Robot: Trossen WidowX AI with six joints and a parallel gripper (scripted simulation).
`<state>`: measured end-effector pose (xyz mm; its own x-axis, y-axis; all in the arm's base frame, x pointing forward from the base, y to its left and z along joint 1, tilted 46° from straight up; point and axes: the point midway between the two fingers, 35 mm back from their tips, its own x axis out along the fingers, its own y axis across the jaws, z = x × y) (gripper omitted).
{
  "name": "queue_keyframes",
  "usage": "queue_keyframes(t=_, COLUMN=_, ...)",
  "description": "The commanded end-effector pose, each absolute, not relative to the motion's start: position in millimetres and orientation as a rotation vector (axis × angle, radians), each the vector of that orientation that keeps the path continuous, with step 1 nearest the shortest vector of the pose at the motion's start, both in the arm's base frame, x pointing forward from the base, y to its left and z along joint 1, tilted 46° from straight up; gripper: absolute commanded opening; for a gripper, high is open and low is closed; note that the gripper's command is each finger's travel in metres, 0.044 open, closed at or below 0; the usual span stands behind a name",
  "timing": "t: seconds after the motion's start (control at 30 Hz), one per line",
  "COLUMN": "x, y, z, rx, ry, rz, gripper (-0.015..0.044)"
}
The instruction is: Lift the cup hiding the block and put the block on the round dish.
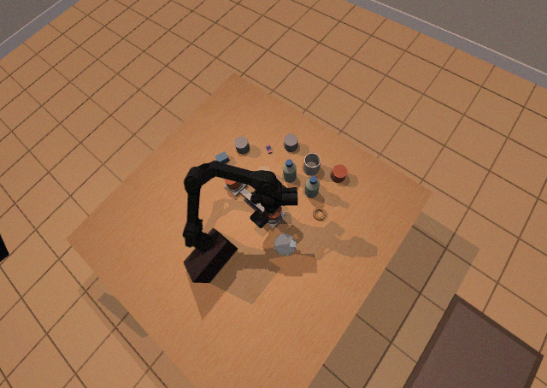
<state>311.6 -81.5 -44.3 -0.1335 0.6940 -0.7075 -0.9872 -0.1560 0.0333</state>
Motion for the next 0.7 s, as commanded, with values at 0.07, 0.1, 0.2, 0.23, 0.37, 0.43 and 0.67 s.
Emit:
queue_keyframes(t=0.07, x=312.3, y=-89.6, z=-37.2, rx=-0.662, ry=0.604, rz=1.636, gripper=0.0000)
queue_keyframes(t=0.1, x=312.3, y=-90.4, z=-36.2, rx=-0.662, ry=0.604, rz=1.636, gripper=0.0000)
queue_keyframes(t=0.2, x=312.0, y=-92.9, z=-33.3, rx=-0.662, ry=0.604, rz=1.637, gripper=0.0000)
queue_keyframes(t=0.23, x=311.9, y=-93.7, z=-32.3, rx=-0.661, ry=0.604, rz=1.637, gripper=0.0000)
queue_keyframes(t=0.37, x=311.1, y=-90.5, z=-33.7, rx=-0.652, ry=0.604, rz=1.641, gripper=0.0000)
queue_keyframes(t=0.43, x=311.1, y=-90.5, z=-33.7, rx=-0.652, ry=0.604, rz=1.641, gripper=0.0000)
queue_keyframes(t=0.67, x=311.1, y=-90.5, z=-33.7, rx=-0.652, ry=0.604, rz=1.641, gripper=0.0000)
